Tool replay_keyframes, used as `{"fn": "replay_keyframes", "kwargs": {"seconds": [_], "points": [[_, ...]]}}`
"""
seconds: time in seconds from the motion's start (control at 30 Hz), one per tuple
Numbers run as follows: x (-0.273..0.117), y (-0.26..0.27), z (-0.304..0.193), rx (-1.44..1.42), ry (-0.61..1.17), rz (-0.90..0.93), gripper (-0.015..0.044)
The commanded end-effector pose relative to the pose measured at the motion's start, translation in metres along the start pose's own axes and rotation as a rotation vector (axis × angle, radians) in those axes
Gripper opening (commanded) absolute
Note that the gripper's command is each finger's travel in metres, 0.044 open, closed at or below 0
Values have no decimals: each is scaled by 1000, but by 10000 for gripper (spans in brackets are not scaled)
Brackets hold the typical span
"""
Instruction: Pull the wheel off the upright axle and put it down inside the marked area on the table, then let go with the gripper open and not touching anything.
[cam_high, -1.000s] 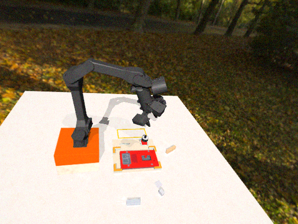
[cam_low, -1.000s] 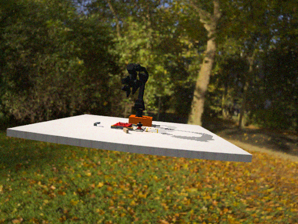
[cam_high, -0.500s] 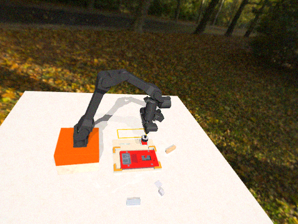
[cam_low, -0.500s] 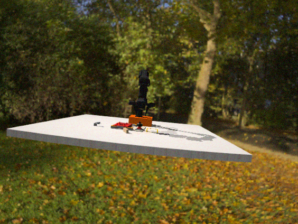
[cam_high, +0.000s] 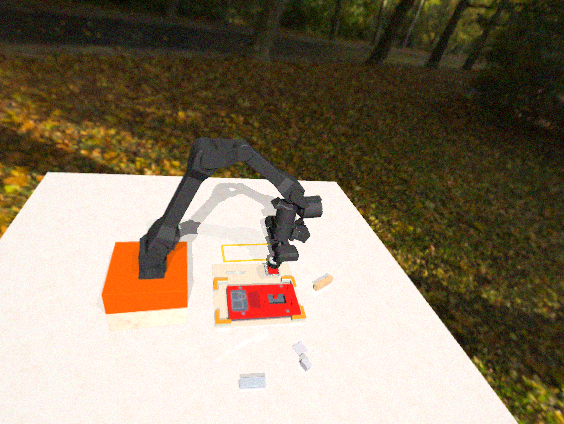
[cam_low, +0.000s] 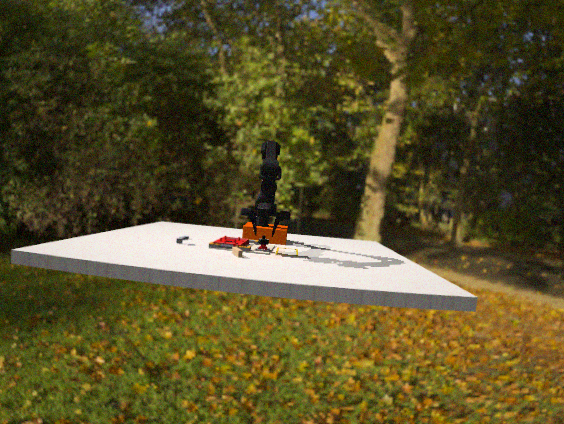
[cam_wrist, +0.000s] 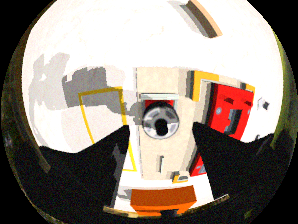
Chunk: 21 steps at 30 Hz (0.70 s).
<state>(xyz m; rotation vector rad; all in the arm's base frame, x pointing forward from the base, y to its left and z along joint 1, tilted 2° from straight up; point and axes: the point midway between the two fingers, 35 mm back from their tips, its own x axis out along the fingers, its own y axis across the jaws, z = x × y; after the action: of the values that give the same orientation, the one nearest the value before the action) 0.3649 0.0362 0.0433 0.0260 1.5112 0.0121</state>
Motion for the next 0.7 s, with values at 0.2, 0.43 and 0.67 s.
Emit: {"fn": "replay_keyframes", "kwargs": {"seconds": [0.2, 0.43, 0.67], "points": [[22, 0, -5, -3, 22, -2, 221], [22, 0, -5, -3, 22, -2, 155], [22, 0, -5, -3, 22, -2, 10]]}}
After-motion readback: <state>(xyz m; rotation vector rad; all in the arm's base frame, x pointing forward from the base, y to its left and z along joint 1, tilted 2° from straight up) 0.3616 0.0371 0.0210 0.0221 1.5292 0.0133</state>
